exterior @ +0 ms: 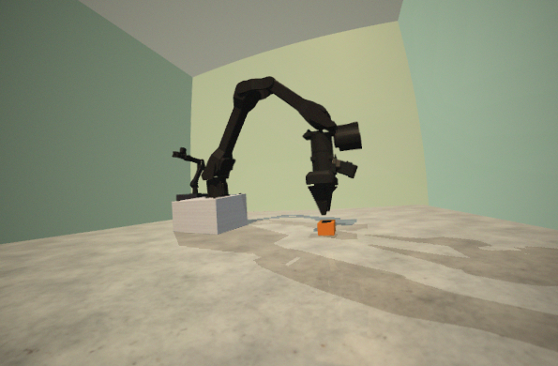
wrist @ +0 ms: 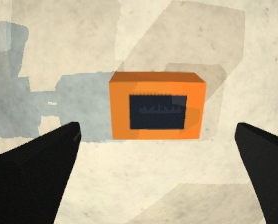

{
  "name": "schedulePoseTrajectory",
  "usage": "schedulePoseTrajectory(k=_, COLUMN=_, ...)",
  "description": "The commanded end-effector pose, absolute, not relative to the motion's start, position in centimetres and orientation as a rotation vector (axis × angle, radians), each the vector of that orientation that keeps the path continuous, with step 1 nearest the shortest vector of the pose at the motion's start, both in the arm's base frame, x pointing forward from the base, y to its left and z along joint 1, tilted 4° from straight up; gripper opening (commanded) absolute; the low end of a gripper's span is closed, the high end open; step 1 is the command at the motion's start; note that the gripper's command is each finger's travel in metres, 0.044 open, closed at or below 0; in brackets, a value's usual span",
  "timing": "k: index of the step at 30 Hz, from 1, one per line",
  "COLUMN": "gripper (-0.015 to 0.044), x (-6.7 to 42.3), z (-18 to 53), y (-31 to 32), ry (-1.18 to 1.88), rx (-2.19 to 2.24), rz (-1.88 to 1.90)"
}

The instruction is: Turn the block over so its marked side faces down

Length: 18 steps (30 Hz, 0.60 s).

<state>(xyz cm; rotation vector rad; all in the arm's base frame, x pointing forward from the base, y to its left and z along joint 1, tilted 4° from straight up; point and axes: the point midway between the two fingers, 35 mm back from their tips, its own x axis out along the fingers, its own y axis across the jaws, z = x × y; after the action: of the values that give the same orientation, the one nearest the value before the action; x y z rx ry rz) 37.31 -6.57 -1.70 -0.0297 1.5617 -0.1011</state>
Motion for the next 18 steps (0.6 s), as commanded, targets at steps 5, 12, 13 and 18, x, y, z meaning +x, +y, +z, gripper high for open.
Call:
schedulePoseTrajectory(k=5, gripper=0.0440, x=37.5, z=-2.9, y=-6.6, ry=1.560, rx=-0.028, rz=-0.094)
schedulePoseTrajectory(k=12, gripper=0.0440, x=37.5, z=-4.1, y=-6.7, ry=1.560, rx=-0.028, rz=-0.094)
schedulePoseTrajectory(k=13, gripper=0.0440, x=37.5, z=-4.2, y=-6.7, ry=1.560, rx=-0.028, rz=-0.094)
schedulePoseTrajectory(k=18, gripper=0.0440, x=37.5, z=-5.1, y=-6.8, ry=1.560, rx=-0.029, rz=-0.094)
